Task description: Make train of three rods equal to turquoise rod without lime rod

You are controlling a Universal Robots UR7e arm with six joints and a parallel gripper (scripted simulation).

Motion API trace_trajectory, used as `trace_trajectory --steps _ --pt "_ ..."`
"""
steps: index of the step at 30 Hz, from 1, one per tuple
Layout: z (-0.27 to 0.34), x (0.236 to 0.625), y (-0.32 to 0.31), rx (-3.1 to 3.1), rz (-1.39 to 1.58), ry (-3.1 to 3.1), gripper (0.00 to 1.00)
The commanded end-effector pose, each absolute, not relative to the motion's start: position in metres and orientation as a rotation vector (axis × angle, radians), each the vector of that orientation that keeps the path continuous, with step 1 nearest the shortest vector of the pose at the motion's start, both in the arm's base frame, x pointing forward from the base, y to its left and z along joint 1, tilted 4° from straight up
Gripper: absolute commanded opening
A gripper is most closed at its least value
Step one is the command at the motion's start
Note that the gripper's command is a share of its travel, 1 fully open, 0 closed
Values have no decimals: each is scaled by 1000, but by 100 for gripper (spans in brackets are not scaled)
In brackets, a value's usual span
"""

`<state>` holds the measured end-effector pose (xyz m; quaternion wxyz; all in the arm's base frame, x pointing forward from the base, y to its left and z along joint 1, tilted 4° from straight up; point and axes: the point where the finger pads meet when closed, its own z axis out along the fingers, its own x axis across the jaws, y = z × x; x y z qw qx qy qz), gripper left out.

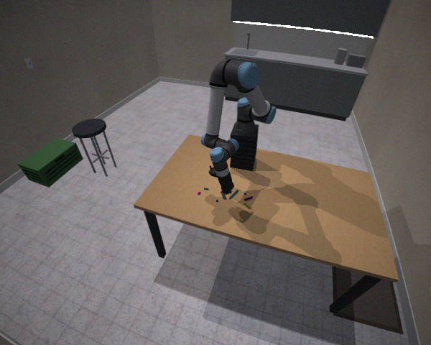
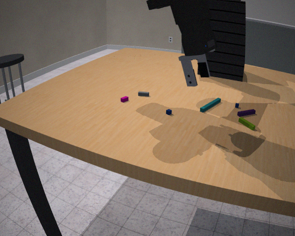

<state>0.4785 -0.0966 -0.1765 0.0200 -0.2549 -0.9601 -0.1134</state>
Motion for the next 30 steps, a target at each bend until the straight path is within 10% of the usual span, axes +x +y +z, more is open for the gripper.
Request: trace_trajectory --steps 1,30 --pt "-196 466 -42 -668 -216 -3011 100" --pt "-230 408 80 -342 94 -3111 100"
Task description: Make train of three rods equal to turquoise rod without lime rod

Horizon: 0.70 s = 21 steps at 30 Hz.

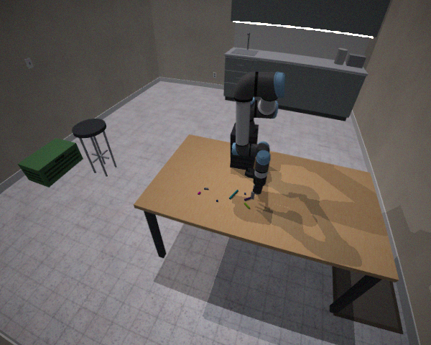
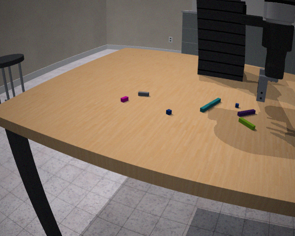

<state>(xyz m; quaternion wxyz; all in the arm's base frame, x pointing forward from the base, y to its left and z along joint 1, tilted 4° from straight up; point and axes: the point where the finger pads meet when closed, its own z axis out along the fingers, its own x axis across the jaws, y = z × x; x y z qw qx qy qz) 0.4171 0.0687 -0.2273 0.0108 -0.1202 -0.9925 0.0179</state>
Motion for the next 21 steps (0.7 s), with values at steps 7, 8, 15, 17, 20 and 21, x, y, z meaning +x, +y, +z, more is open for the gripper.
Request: trace_trajectory --steps 7,8,15,17,20,21 --pt "-231 404 85 -325 110 -3118 100" --pt "-231 404 85 -325 110 -3118 100" --pt "-230 406 86 -324 110 -3122 100" --pt "-230 406 86 -325 110 -3122 100" --pt "-230 406 85 -326 110 -3121 100" --pt "-230 406 85 -326 110 -3121 100"
